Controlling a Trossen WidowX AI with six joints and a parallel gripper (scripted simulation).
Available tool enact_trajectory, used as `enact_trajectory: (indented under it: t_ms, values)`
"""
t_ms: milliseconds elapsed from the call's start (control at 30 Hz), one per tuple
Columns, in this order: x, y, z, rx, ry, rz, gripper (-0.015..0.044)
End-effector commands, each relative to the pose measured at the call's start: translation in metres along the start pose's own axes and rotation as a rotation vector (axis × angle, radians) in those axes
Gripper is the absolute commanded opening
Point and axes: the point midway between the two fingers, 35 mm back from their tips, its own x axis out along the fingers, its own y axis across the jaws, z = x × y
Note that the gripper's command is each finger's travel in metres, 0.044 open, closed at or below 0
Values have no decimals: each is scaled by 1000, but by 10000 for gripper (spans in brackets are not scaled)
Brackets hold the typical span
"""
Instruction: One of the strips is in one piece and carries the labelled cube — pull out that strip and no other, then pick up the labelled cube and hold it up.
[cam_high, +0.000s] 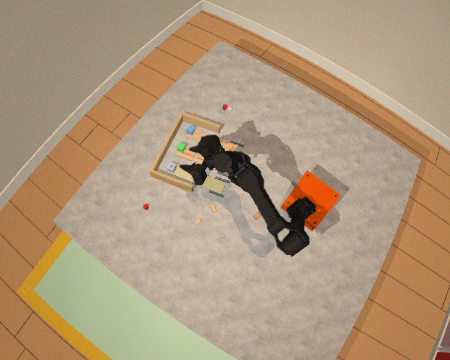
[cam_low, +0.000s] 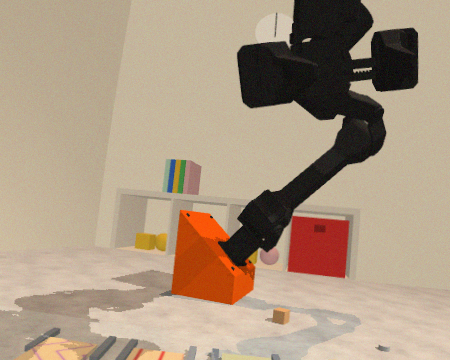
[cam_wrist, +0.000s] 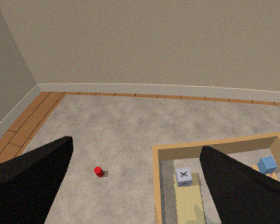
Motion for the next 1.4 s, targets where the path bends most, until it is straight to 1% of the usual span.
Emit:
enact_trajectory:
  t_ms: [0, 200, 333, 933, 1033, 1200, 1367]
  values:
    - [-27, -52, -23, -43, 51, -106, 400]
    - [-79, -119, -70, -79, 136, -229, 400]
    - [-108, -143, -100, -82, 174, -266, 400]
    - [-109, -144, -102, -82, 176, -268, 400]
    - [-96, -145, -104, -73, 245, -273, 321]
    - [-56, -142, -122, -61, 503, -284, 190]
    - [-25, -128, -152, -78, 796, -274, 59]
